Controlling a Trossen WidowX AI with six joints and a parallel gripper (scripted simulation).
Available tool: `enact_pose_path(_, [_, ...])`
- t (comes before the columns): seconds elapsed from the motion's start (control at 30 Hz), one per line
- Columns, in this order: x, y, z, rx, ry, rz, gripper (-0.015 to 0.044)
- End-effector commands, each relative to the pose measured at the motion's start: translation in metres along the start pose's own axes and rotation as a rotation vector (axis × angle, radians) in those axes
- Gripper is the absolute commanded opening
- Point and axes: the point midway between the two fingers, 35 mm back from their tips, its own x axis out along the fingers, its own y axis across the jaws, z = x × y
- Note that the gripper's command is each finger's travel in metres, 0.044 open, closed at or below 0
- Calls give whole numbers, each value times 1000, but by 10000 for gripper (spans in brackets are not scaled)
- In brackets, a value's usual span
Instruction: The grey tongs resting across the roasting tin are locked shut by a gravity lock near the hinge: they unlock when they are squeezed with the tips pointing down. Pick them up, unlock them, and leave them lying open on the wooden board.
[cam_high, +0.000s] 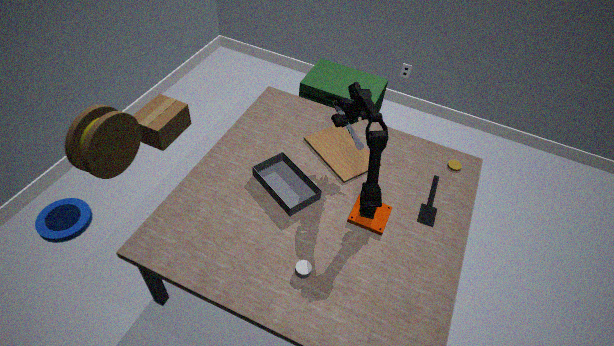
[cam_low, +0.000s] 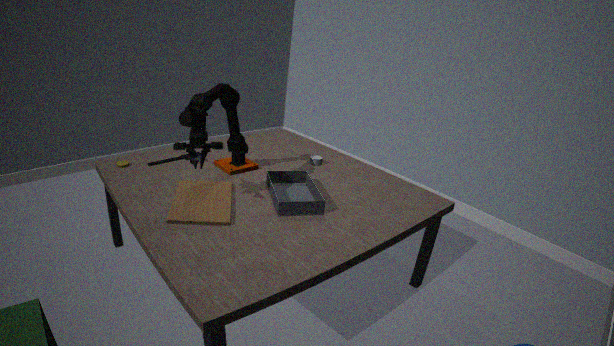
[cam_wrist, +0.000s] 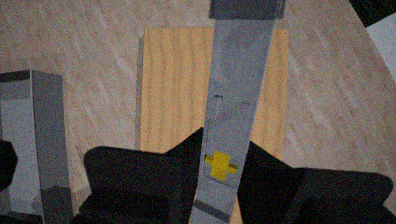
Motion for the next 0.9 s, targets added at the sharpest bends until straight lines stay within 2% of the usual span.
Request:
enact_pose_path(0.0, [-4,1,0,-15,49,-11,-150])
enact_pose_path(0.63, [-9,9,-14,-68,295,-21,-150])
enact_pose_path(0.87, [-10,9,-14,-70,304,-22,-150])
